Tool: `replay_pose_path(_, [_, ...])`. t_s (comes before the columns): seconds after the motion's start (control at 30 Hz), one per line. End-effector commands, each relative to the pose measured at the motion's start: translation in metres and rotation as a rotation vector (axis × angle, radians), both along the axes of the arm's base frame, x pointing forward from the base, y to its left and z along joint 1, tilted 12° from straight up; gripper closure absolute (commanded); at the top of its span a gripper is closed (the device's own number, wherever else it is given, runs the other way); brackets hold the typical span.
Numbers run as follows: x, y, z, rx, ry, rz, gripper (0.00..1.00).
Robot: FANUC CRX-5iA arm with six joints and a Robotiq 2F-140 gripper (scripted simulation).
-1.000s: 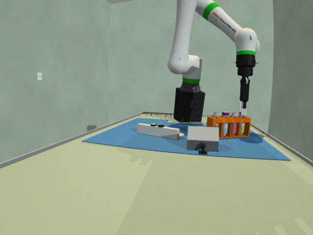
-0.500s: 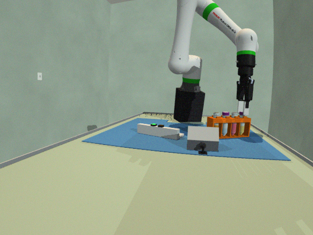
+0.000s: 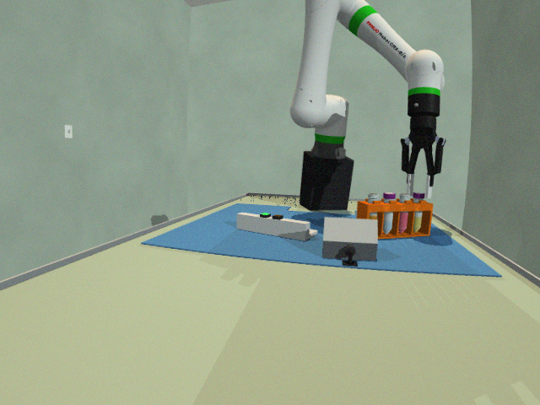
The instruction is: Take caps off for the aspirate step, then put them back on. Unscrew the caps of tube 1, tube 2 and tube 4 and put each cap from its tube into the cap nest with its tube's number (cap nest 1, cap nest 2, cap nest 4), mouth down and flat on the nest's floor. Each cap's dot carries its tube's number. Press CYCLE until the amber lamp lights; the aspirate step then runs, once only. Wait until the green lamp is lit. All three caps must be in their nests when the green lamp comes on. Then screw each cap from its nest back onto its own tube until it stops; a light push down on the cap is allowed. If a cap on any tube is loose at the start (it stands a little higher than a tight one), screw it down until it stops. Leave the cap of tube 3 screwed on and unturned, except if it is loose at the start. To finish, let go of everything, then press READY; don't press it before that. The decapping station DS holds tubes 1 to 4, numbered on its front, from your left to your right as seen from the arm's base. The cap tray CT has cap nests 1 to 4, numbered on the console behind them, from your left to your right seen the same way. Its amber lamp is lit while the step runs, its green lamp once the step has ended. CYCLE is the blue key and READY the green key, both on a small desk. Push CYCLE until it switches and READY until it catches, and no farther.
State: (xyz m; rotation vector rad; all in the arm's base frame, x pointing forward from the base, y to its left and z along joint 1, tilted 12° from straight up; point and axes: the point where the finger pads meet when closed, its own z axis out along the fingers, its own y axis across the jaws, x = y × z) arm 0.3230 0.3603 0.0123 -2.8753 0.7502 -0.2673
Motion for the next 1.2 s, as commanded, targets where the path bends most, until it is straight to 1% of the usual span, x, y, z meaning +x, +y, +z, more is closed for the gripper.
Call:
replay_pose_path(0.0, [0.0003, 0.0004, 0.0003, -0.008, 0.031, 0.073, 0.65])
replay_pose_path(0.07, [0.0003, 0.0004, 0.0003, -0.008, 0.031, 0.073, 0.65])
replay_pose_path(0.1, [0.0003, 0.0004, 0.0003, -0.008, 0.031, 0.073, 1.00])
replay_pose_path(0.57, [0.0003, 0.0004, 0.0003, -0.008, 0.031, 0.073, 1.00])
replay_pose_path(0.8, [0.0004, 0.0004, -0.0001, 0.059, 0.070, -0.269, 1.00])
replay_pose_path(0.87, [0.0004, 0.0004, -0.0001, 0.059, 0.070, -0.269, 1.00])
replay_pose_path(1.17, [0.0004, 0.0004, -0.0005, 0.146, 0.118, -0.708, 1.00])
